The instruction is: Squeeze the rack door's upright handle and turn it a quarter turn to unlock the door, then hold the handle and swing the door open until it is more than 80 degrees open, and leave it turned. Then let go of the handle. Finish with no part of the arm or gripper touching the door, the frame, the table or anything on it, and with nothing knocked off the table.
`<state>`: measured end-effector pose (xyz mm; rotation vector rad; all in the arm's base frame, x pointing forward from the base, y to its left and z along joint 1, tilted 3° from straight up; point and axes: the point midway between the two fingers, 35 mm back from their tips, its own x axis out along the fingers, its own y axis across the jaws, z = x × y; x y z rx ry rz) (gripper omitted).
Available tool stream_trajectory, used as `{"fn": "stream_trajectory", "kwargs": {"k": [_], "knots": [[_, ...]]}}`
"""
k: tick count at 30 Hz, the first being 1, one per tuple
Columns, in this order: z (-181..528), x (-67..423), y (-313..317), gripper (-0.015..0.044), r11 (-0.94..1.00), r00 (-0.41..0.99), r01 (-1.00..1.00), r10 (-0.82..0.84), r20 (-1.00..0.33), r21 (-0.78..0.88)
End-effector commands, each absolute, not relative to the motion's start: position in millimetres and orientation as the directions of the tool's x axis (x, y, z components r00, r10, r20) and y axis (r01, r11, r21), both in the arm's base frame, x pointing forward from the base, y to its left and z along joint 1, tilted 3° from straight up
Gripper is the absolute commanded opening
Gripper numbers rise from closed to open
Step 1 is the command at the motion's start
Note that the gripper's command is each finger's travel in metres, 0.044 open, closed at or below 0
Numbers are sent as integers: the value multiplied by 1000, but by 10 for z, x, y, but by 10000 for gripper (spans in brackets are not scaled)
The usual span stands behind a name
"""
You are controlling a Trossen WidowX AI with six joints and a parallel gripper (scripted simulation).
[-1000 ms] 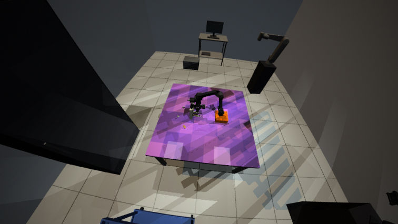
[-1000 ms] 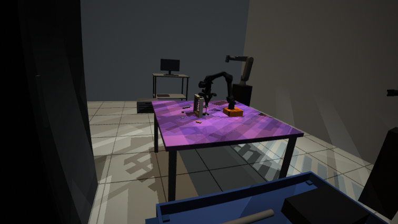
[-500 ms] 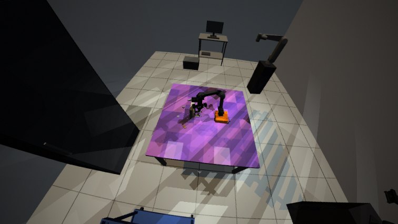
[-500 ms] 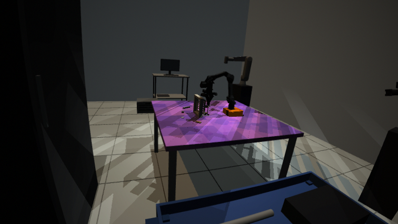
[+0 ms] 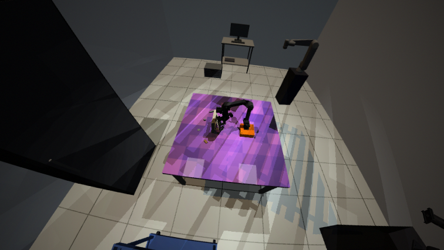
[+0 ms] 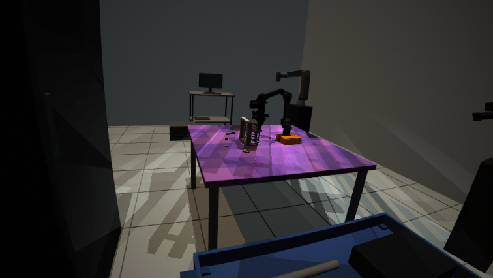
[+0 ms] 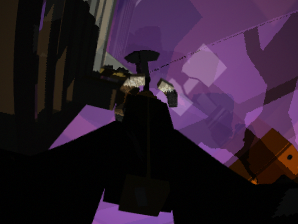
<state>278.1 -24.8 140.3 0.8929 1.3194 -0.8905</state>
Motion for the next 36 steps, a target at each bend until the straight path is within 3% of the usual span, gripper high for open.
{"fn": "stream_trajectory", "kwargs": {"k": [1, 36], "knots": [[1403, 2740, -292, 28, 500, 65, 865, -31, -997, 41], [1393, 2350, -857, 28, 853, 62, 522, -35, -997, 2]]}}
